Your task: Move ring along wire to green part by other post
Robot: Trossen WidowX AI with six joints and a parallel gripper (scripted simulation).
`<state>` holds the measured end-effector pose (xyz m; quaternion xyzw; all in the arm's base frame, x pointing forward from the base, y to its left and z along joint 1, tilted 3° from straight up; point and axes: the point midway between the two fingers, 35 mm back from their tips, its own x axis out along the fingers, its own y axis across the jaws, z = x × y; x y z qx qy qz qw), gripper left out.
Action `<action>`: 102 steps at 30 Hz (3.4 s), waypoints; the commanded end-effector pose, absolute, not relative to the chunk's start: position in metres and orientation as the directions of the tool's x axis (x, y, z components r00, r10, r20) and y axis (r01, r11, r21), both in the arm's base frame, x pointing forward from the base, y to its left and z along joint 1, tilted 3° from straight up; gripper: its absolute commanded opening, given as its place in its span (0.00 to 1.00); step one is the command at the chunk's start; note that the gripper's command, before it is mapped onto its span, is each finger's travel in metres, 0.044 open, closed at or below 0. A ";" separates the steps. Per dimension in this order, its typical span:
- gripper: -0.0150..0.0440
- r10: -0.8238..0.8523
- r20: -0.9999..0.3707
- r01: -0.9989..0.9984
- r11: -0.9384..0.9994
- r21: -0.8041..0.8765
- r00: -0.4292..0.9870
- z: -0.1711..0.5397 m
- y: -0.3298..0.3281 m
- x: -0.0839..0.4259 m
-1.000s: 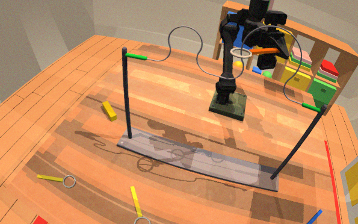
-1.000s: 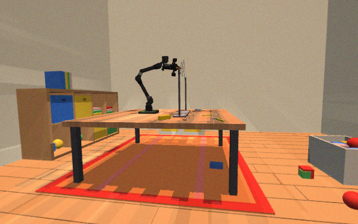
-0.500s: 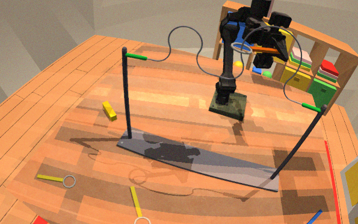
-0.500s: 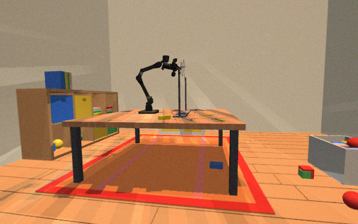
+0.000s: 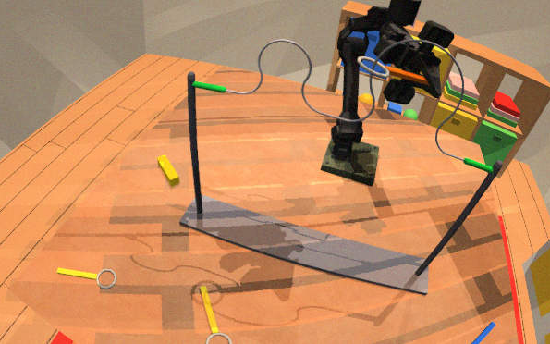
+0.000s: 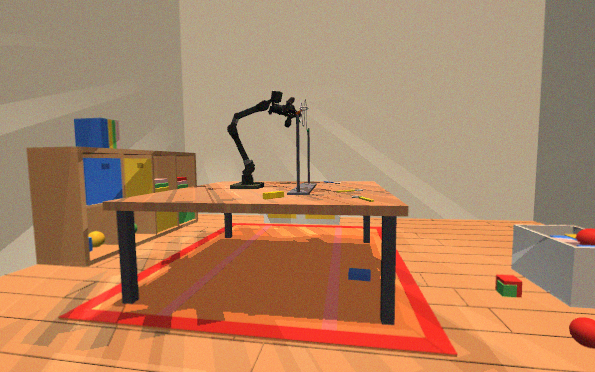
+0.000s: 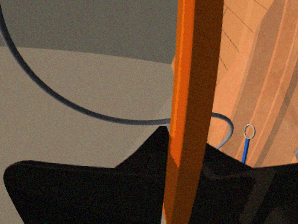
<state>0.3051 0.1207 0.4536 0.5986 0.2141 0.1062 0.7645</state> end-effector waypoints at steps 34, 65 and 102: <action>0.00 0.277 -0.367 0.108 0.651 0.752 0.888 0.443 0.115 0.306; 0.00 0.101 -0.454 0.126 0.887 0.444 0.885 0.434 0.105 0.306; 0.00 -0.132 -0.459 0.144 0.990 -0.008 0.879 0.430 0.090 0.305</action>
